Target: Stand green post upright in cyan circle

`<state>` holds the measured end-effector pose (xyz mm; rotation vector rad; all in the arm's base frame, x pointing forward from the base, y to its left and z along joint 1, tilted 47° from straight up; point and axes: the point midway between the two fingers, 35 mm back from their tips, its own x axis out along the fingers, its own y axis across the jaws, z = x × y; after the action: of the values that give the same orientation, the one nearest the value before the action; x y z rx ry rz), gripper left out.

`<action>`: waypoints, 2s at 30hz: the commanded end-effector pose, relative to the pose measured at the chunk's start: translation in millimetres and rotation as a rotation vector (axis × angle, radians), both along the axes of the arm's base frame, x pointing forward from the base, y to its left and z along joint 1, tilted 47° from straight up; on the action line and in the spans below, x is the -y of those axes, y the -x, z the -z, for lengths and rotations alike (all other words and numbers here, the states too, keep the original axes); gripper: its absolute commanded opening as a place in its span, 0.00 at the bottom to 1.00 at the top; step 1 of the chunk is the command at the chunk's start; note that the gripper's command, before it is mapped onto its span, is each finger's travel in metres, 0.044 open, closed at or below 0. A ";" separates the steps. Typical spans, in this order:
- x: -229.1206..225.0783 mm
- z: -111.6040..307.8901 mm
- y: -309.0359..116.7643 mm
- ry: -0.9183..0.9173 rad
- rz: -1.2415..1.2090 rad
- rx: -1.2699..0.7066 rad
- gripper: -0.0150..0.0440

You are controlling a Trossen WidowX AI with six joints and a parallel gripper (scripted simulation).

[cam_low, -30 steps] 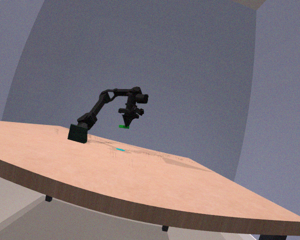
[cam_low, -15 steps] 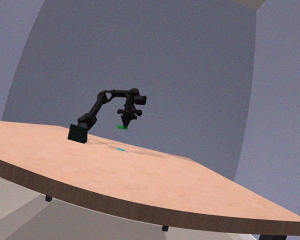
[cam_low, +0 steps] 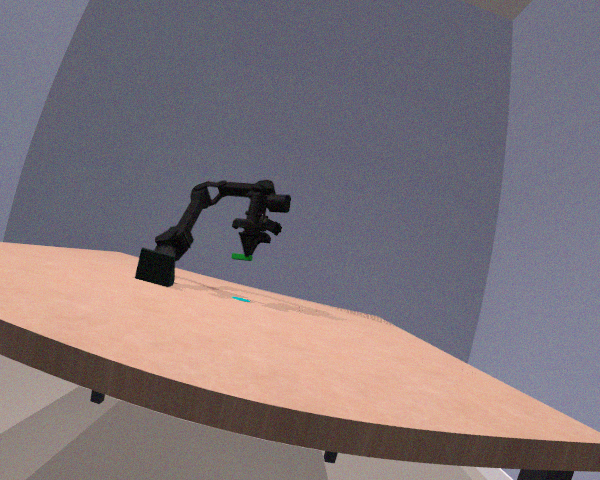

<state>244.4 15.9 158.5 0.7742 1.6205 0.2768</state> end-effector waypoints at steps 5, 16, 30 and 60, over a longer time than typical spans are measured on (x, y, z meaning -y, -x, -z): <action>-1.5 3.3 3.7 0.049 -0.002 0.006 0.29; -3.8 7.5 8.0 0.114 -0.004 0.022 0.29; -5.8 12.2 12.4 0.195 0.000 0.050 0.29; -7.7 19.9 18.1 0.353 0.037 0.132 0.29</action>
<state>226.8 24.1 139.4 0.5110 1.4859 0.0285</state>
